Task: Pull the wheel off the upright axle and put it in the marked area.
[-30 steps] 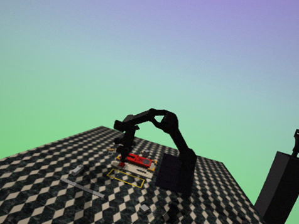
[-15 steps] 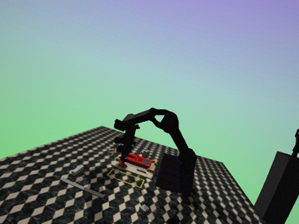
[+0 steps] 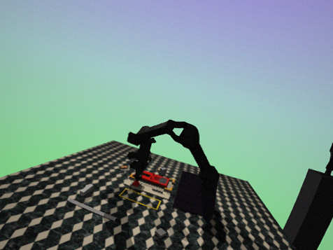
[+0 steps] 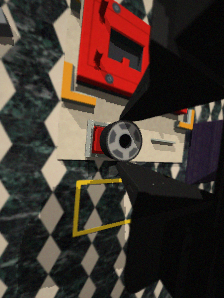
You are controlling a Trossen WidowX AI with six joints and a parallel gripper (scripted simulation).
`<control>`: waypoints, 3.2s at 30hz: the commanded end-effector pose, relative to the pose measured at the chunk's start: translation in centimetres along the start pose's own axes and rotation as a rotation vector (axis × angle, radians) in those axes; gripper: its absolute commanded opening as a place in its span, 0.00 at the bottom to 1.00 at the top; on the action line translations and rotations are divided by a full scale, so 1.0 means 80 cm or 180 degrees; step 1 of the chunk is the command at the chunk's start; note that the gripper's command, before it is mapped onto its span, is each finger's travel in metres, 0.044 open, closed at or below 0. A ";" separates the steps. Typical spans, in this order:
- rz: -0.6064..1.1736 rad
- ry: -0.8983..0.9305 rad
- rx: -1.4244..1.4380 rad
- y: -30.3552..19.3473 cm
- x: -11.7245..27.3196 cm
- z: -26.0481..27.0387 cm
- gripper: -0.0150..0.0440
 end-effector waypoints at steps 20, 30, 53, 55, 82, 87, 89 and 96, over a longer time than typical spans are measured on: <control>-0.0025 0.0001 -0.0002 0.000 0.014 0.000 0.25; -0.0028 0.0003 -0.0004 0.000 0.018 0.000 0.25; -0.0026 0.0013 -0.0031 -0.013 0.060 0.012 0.25; -0.0026 0.0011 -0.0030 -0.019 0.061 0.021 0.25; -0.0019 0.0013 -0.0014 -0.107 0.063 0.103 0.25; -0.0019 0.0015 -0.0014 -0.107 0.044 0.103 0.25; -0.0019 0.0016 -0.0014 -0.107 0.040 0.103 0.25; -0.0022 0.0008 -0.0013 -0.103 0.003 0.103 0.25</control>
Point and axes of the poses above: the point midway between the two fingers, 35 mm back from their tips, its own x axis back along the fingers, its own z axis across the jaws, y = z × x, the point moved 4 cm from there along x, back along the fingers, and after that the axes turned 15 degrees about -x, right-handed, at the moved point
